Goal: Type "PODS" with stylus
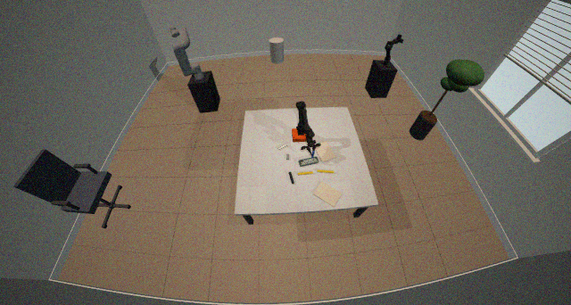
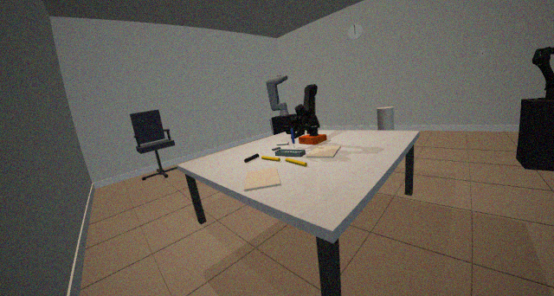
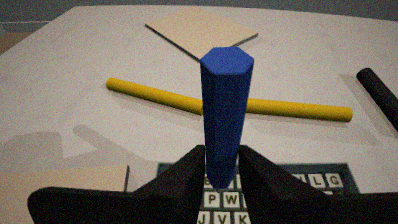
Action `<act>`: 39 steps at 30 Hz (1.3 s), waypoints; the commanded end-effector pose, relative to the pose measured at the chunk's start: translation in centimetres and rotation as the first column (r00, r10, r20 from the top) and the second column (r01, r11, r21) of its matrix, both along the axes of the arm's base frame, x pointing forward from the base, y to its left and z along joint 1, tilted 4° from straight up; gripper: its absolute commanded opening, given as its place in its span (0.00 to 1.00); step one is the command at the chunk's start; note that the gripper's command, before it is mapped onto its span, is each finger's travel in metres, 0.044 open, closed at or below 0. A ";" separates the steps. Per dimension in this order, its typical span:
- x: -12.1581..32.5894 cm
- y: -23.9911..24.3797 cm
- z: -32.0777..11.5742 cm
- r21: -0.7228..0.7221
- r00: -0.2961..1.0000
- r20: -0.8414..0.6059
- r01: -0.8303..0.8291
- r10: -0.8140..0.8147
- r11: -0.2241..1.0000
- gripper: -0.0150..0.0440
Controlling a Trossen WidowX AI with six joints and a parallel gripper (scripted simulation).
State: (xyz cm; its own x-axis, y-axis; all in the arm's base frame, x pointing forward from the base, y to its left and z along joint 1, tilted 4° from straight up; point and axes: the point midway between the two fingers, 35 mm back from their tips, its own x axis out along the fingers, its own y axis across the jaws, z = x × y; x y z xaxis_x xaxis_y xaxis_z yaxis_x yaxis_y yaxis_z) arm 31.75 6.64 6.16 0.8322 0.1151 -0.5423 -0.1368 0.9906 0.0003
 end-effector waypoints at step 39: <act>-1.0 -6.1 -1.5 0.000 1.000 0.004 -0.002 0.002 1.000 0.25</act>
